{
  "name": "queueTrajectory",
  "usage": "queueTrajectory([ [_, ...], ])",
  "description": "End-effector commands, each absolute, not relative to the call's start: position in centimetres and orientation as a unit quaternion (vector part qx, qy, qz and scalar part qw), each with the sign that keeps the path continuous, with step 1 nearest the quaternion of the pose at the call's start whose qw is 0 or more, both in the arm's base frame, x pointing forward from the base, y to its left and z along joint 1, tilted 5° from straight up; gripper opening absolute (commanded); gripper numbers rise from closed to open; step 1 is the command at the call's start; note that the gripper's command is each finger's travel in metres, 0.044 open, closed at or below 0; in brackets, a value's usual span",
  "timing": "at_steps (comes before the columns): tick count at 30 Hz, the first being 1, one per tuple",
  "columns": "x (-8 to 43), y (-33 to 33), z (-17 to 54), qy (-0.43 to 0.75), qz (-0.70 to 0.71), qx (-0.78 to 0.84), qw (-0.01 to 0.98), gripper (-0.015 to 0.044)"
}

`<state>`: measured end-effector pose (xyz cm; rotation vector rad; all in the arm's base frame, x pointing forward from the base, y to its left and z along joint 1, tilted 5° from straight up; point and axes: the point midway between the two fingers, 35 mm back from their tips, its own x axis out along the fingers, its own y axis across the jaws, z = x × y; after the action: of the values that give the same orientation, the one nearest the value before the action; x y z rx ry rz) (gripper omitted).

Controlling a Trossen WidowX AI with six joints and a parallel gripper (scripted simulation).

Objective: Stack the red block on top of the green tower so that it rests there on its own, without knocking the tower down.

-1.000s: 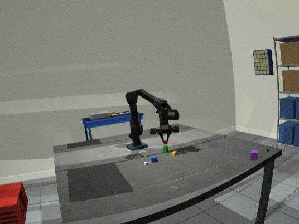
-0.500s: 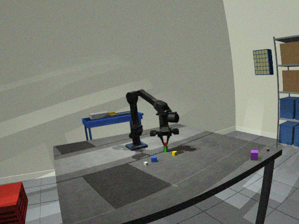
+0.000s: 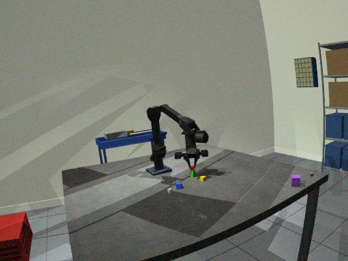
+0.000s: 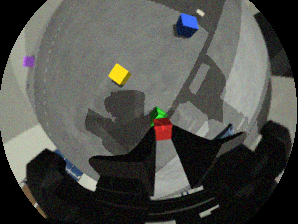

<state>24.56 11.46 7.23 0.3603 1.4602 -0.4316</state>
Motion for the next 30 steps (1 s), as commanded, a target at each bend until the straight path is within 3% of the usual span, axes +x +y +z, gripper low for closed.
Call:
queueTrajectory([
  [1,24.64,11.44,7.42,0.657,-0.194,0.161,0.711,0.0000],
  [2,24.64,11.46,7.62,0.657,-0.194,0.161,0.711,0.0000],
  [19,24.59,11.47,7.27,0.658,-0.194,0.163,0.709,0.0440],
  [30,24.59,11.47,7.27,0.658,-0.194,0.163,0.709,0.0440],
])
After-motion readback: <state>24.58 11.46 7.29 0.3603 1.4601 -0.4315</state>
